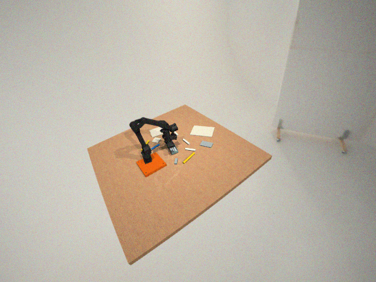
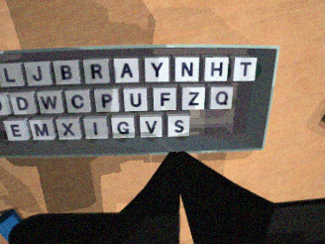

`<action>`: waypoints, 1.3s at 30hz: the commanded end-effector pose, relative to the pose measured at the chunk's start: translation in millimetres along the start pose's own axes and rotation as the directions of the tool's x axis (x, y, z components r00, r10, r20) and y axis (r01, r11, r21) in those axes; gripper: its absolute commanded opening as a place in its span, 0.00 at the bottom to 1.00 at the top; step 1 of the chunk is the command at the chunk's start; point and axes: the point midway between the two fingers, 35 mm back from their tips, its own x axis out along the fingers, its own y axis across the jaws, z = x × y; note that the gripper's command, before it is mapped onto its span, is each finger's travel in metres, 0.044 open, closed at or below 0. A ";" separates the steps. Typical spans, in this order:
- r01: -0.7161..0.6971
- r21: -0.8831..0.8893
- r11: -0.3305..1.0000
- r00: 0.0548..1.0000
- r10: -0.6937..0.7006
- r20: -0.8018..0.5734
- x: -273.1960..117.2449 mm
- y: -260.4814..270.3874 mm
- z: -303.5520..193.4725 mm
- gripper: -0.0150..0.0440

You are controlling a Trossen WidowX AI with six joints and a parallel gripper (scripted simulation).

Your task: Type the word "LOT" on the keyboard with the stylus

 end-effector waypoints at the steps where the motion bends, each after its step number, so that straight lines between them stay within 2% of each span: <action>1: -0.002 0.004 1.000 1.000 0.002 0.002 -0.8 7.6 0.1 0.25; 8: -0.008 0.004 1.000 1.000 0.008 0.002 -1.3 70.4 -0.8 0.25; 20: -0.008 0.004 1.000 1.000 0.008 0.002 -3.7 70.5 -0.5 0.25; 24: -0.008 0.004 1.000 1.000 0.008 0.002 -51.3 70.5 0.2 0.25; 26: -0.008 0.004 1.000 1.000 0.008 0.002 -61.5 70.0 -0.8 0.25; 36: -0.013 0.003 1.000 1.000 0.013 0.002 -55.3 71.1 -0.1 0.25; 39: -0.013 0.003 1.000 1.000 0.013 0.002 -55.2 71.1 -0.1 0.39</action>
